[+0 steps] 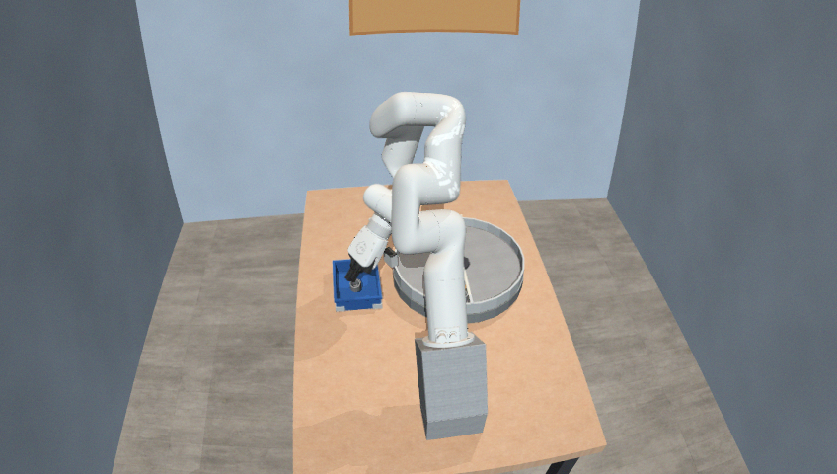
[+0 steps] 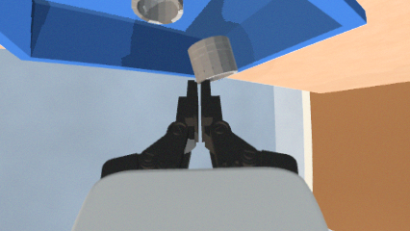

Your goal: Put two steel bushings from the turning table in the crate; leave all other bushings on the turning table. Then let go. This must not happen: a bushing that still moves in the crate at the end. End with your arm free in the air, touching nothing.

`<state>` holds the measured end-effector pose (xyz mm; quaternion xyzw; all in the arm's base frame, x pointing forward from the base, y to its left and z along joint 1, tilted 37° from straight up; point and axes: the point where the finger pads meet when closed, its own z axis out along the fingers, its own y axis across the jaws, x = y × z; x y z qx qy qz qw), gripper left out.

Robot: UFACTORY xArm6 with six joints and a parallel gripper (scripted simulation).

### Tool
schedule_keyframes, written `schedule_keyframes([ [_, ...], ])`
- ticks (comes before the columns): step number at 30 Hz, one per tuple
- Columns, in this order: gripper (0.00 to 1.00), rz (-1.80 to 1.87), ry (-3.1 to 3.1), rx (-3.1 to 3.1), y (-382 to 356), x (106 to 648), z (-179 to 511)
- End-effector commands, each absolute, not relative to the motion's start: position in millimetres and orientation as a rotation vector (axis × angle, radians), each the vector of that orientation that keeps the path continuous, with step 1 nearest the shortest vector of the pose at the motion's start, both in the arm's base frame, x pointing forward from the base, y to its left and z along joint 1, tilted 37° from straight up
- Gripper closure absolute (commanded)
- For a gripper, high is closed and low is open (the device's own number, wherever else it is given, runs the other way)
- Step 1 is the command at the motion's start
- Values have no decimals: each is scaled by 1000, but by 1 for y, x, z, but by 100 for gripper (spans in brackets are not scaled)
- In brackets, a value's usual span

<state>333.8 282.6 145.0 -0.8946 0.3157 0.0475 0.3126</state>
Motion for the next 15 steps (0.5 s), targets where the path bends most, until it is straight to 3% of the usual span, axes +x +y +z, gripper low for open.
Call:
schedule_keyframes([
  [1, 100, 126, 797, -2400, 282, 346, 117],
  [15, 100, 126, 797, -2399, 282, 332, 150],
])
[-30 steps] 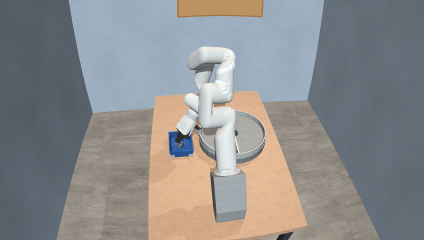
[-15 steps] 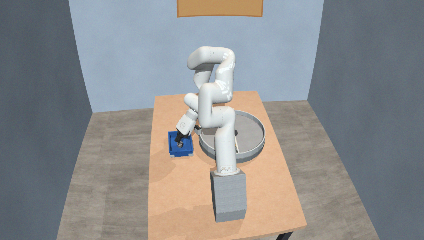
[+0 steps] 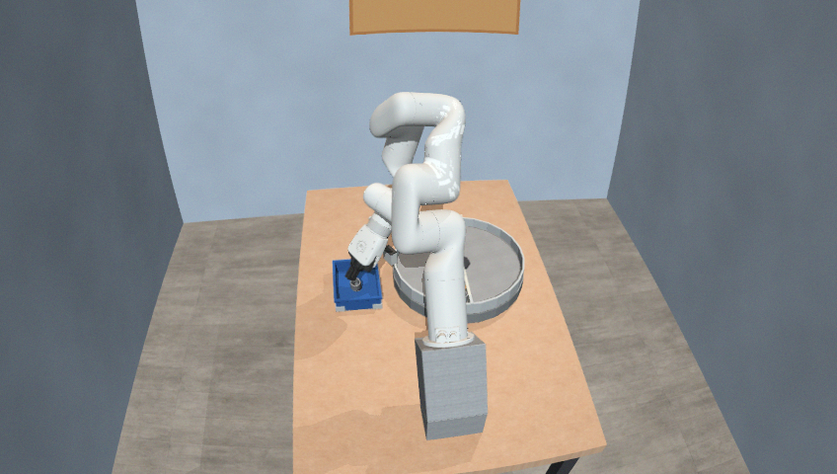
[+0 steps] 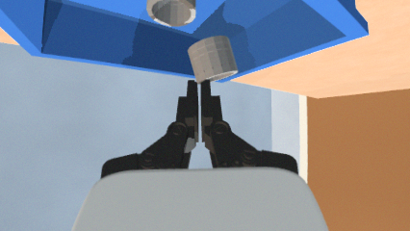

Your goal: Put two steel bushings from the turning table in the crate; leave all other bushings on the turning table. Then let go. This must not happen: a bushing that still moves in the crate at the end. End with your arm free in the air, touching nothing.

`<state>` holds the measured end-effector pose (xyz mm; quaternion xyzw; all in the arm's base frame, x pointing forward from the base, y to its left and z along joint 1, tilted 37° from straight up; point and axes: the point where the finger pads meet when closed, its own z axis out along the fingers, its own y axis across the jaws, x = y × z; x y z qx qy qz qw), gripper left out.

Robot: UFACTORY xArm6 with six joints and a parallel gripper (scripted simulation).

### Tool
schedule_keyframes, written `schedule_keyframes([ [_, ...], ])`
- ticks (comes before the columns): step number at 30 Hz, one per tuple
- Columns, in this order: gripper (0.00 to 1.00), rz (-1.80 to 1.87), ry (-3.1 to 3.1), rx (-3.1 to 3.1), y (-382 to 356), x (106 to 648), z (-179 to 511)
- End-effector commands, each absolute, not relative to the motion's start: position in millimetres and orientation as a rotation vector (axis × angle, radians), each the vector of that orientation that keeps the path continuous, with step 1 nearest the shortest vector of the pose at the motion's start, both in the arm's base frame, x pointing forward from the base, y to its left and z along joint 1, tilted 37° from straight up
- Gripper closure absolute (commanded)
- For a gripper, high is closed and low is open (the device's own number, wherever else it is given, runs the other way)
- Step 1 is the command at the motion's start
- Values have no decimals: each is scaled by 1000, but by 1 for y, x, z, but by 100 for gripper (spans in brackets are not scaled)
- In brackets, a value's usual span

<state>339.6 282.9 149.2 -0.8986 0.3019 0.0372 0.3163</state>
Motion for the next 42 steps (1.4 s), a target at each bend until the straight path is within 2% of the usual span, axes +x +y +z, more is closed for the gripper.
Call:
schedule_keyframes([
  [1, 100, 126, 796, -2399, 282, 328, 155],
  [13, 100, 126, 796, -2399, 276, 299, 193],
  [29, 100, 126, 797, -2400, 276, 298, 196],
  [42, 100, 126, 796, -2399, 285, 363, 246],
])
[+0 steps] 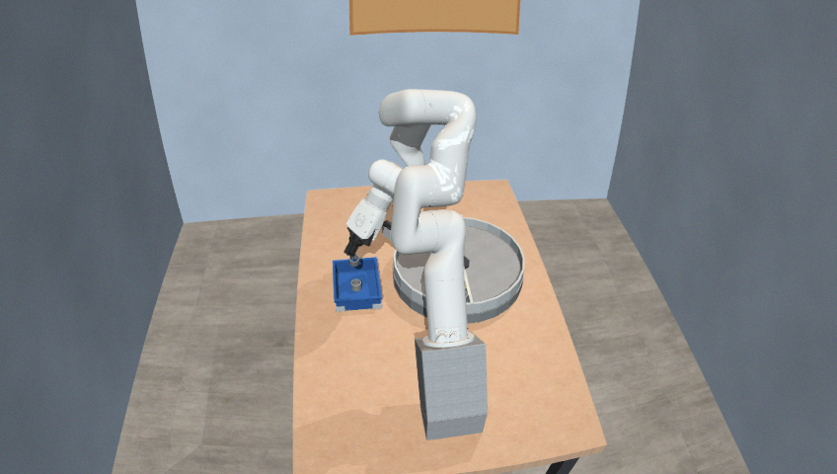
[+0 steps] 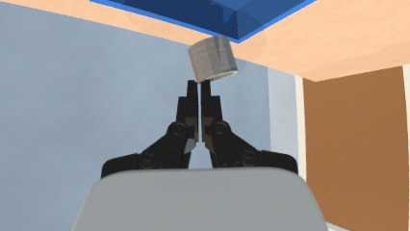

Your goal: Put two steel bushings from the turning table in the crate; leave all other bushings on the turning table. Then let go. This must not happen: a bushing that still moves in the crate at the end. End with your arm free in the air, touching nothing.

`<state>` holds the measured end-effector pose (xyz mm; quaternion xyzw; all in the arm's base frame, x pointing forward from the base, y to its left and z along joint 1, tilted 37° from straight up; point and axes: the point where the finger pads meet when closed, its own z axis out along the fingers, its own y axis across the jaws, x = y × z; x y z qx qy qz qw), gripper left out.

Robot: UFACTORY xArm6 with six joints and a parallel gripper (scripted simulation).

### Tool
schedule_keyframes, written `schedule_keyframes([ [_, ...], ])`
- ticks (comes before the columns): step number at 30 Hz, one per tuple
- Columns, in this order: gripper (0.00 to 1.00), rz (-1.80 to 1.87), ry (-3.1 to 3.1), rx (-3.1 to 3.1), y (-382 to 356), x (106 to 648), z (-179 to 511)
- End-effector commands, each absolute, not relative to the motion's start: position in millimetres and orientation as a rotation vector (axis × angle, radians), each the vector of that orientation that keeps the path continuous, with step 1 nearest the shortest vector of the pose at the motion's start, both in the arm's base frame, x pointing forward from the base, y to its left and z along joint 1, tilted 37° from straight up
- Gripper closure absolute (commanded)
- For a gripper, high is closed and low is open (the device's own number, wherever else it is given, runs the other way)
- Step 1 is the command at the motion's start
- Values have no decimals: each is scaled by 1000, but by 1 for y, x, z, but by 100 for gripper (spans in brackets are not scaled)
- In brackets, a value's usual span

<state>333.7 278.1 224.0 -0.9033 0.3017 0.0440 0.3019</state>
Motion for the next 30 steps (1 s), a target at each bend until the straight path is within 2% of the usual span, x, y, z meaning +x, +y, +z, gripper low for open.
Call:
schedule_keyframes([
  [1, 100, 126, 797, -2399, 285, 367, 249],
  [17, 100, 126, 797, -2400, 286, 370, 250],
  [30, 100, 126, 797, -2400, 291, 399, 214],
])
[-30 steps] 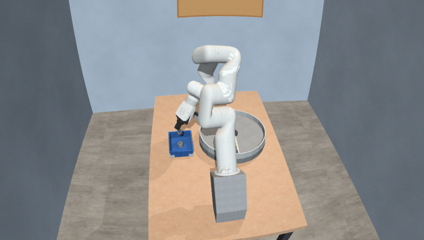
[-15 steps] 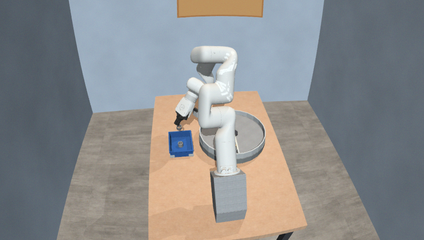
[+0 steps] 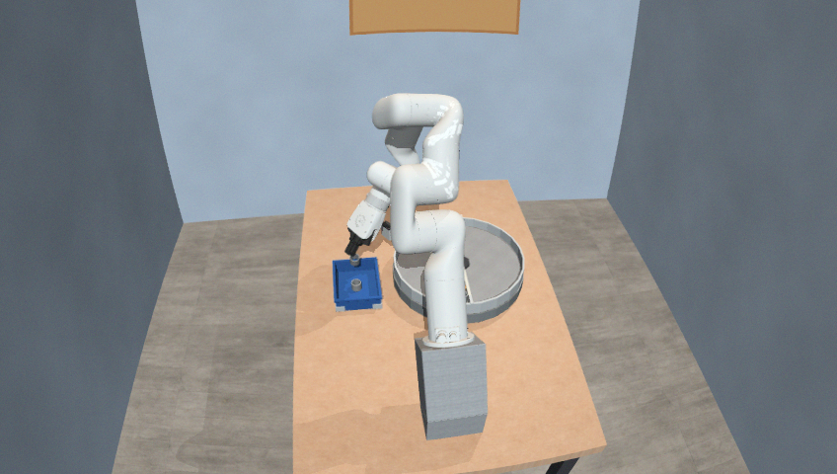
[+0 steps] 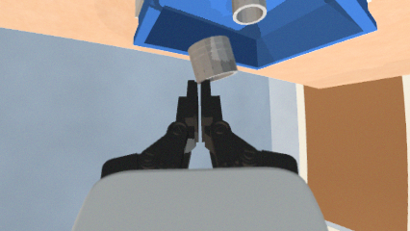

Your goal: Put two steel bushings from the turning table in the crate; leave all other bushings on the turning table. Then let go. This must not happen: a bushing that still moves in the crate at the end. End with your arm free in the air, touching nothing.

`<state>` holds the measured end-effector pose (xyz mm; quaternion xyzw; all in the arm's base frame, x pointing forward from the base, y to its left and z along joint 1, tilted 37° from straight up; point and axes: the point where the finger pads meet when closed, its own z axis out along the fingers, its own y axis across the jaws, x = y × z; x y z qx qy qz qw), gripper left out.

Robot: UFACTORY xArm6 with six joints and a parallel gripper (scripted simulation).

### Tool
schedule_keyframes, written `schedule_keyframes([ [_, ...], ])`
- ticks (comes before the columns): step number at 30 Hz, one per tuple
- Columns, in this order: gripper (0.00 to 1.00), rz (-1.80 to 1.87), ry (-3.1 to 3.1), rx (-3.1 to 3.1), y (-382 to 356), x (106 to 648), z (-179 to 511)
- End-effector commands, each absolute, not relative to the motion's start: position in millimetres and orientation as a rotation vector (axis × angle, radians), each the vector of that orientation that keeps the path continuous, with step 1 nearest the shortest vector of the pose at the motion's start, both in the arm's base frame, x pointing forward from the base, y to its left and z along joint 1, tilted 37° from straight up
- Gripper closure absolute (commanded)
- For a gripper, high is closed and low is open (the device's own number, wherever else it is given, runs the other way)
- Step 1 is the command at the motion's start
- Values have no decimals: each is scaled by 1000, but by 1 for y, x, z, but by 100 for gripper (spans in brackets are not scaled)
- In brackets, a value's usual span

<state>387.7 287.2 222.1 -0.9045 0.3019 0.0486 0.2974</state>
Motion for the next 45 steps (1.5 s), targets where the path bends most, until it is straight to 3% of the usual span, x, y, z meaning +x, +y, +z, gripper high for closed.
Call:
schedule_keyframes([
  [1, 100, 126, 797, -2400, 291, 399, 213],
  [45, 100, 126, 797, -2399, 295, 420, 184],
])
